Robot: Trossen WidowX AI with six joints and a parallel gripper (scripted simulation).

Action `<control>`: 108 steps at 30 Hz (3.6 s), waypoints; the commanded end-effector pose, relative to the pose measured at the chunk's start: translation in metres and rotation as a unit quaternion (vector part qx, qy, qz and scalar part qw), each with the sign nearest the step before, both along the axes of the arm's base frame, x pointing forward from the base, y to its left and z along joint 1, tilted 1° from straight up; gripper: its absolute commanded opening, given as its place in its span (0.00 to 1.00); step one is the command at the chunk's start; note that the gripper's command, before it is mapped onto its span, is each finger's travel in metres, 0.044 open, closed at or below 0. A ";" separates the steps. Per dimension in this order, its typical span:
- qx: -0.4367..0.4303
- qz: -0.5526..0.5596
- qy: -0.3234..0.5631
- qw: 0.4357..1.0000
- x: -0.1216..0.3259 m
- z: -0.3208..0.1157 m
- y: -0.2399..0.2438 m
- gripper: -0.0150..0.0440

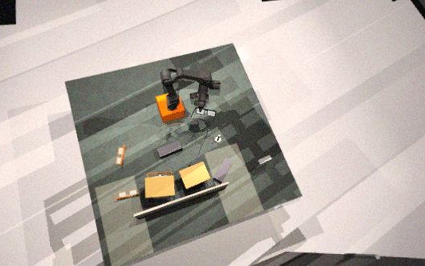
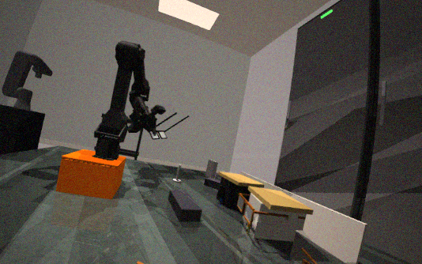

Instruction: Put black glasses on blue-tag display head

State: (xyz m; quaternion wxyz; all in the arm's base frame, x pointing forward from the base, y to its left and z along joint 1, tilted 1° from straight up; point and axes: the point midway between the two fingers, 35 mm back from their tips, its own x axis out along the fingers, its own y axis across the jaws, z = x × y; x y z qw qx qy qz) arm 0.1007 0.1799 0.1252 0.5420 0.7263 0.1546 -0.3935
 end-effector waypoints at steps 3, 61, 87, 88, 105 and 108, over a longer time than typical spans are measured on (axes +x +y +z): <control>0.072 -0.122 -0.006 0.990 0.011 -0.005 -0.004 0.25; 0.393 -0.882 -0.260 0.012 0.111 -0.047 -0.082 0.25; 0.248 -0.697 -0.356 -0.571 0.147 -0.060 -0.138 0.25; 0.240 -0.683 -0.357 -0.590 0.148 -0.060 -0.141 0.25; 0.072 -0.392 -0.363 -0.842 0.164 -0.066 -0.187 0.25; 0.039 -0.333 -0.359 -0.871 0.166 -0.067 -0.195 0.25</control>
